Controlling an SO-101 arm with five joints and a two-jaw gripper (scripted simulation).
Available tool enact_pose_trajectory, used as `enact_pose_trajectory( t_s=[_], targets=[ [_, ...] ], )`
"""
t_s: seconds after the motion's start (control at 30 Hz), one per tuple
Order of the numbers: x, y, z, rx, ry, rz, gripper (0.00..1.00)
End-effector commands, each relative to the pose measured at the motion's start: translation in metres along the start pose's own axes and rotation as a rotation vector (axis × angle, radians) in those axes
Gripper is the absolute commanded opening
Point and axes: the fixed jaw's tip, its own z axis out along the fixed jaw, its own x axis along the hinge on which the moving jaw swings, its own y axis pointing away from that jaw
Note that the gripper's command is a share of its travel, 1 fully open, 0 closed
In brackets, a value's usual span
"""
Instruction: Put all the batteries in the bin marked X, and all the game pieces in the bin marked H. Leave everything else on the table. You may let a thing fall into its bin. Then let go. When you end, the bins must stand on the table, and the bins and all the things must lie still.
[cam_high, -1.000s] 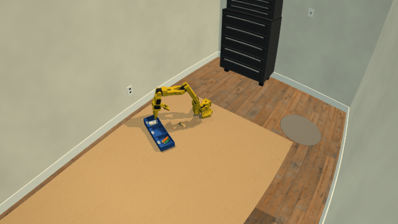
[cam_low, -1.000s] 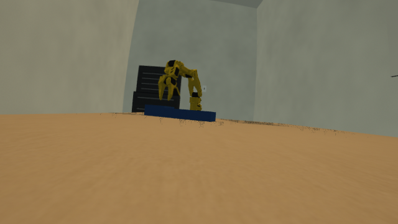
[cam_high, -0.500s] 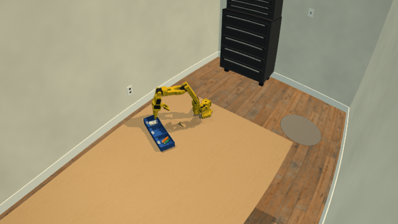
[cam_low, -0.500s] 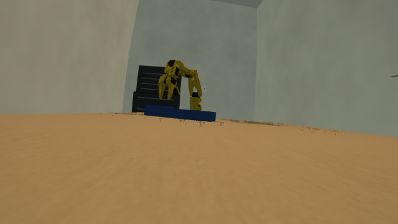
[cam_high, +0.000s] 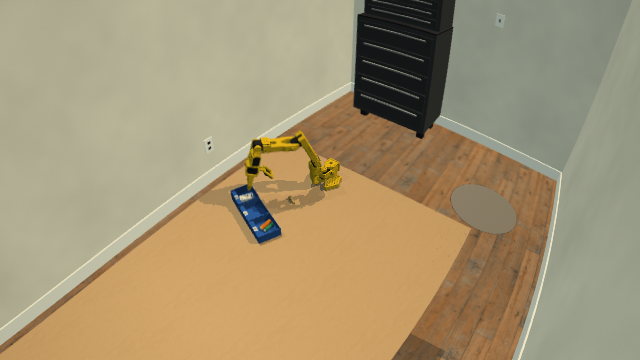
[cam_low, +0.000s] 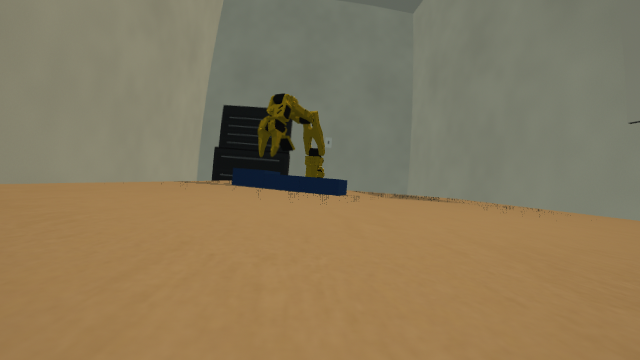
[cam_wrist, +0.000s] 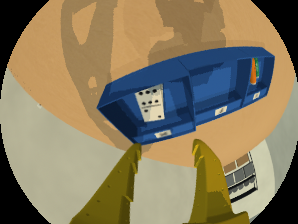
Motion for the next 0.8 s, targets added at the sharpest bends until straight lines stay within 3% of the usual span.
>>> enact_pose_trajectory(
  t_s=[0.0,0.77],
  targets=[
    [0.003,-0.006,-0.018,0.02,0.06,0.049,0.23],
    [-0.027,-0.032,-0.04,0.063,0.025,0.589,0.23]
  ],
)
